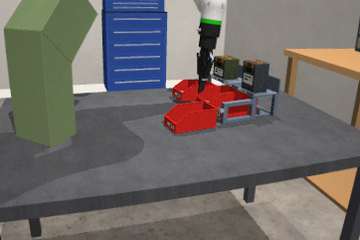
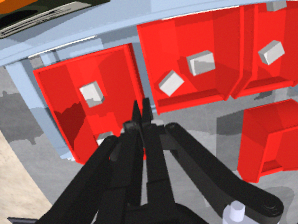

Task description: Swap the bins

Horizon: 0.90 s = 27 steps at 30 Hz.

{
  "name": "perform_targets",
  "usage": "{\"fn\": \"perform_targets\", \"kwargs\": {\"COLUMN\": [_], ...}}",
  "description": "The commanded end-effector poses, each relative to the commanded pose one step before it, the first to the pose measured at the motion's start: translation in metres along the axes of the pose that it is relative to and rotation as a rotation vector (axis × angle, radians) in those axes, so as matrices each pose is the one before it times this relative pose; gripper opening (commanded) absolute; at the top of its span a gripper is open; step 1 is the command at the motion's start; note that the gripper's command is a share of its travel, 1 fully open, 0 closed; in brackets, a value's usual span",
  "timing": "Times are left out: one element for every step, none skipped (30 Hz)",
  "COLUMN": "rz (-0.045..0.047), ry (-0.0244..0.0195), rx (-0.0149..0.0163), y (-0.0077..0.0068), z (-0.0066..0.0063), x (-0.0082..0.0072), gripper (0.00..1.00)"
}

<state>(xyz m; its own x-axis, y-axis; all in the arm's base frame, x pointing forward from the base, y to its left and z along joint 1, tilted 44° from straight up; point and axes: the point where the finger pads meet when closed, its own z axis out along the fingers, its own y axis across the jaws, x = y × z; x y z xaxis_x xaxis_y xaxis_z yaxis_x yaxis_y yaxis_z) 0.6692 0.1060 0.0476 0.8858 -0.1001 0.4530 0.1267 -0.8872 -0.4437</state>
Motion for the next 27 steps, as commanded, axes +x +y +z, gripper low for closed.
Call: {"fn": "perform_targets", "kwargs": {"rz": [-0.00033, 0.0, 0.0, 0.0, 0.0, 0.0, 0.0, 0.0, 0.0, 0.0, 0.0, 0.0, 0.0, 0.0, 0.0, 0.0, 0.0, 0.0, 0.0, 0.0, 0.0, 0.0, 0.0, 0.0, 0.0, 0.0, 0.0], "ry": [0.00267, 0.0, 0.00068, 0.00067, 0.00066, 0.00064, 0.00062, 0.0006, 0.00057, 0.00055, 0.00052, 0.00049, 0.00045, 0.00042, 0.00039, 0.00035, 0.00031, 0.0, 0.0, 0.00028, 0.00024, 0.00021, 0.00017, 0.00014, 0.00011, 0.00008, 0.00006], "rx": [-0.00038, 0.0, 0.0, 0.0, 0.0, 0.0, 0.0, 0.0, 0.0, 0.0, 0.0, 0.0, 0.0, 0.0, 0.0, 0.0, 0.0, 0.0, 0.0, 0.0, 0.0, 0.0, 0.0, 0.0, 0.0, 0.0, 0.0], "y": [0.00016, 0.0, 0.0, 0.0, 0.0, 0.0, 0.0, 0.0, 0.0, 0.0, 0.0, 0.0, 0.0, 0.0, 0.0, 0.0, 0.0, 0.0, 0.0, 0.0, 0.0, 0.0, 0.0, 0.0, 0.0, 0.0, 0.0], "z": [-0.00084, 0.0, -0.00002, -0.00002, -0.00002, -0.00002, -0.00002, -0.00001, -0.00001, -0.00001, -0.00001, -0.00001, -0.00001, -0.00001, -0.00001, -0.00001, -0.00001, 0.0, 0.0, -0.00001, 0.0, 0.0, 0.0, 0.0, 0.0, 0.0, 0.0], "x": [0.00189, 0.0, 0.00061, 0.0006, 0.00059, 0.00057, 0.00055, 0.00054, 0.00051, 0.00049, 0.00046, 0.00044, 0.00041, 0.00038, 0.00034, 0.00031, 0.00028, 0.0, 0.0, 0.00025, 0.00022, 0.00018, 0.00015, 0.00012, 0.0001, 0.00007, 0.00005], "gripper": [0.1, 0.1, 0.1, 0.1, 0.1, 0.1, 0.1, 0.1, 0.1, 0.1, 0.1, 0.1, 0.1, 0.1, 0.1, 0.1, 0.1, 0.1, 0.1, 0.1, 0.1, 0.1, 0.1, 0.1, 0.1, 0.1, 0.1]}}
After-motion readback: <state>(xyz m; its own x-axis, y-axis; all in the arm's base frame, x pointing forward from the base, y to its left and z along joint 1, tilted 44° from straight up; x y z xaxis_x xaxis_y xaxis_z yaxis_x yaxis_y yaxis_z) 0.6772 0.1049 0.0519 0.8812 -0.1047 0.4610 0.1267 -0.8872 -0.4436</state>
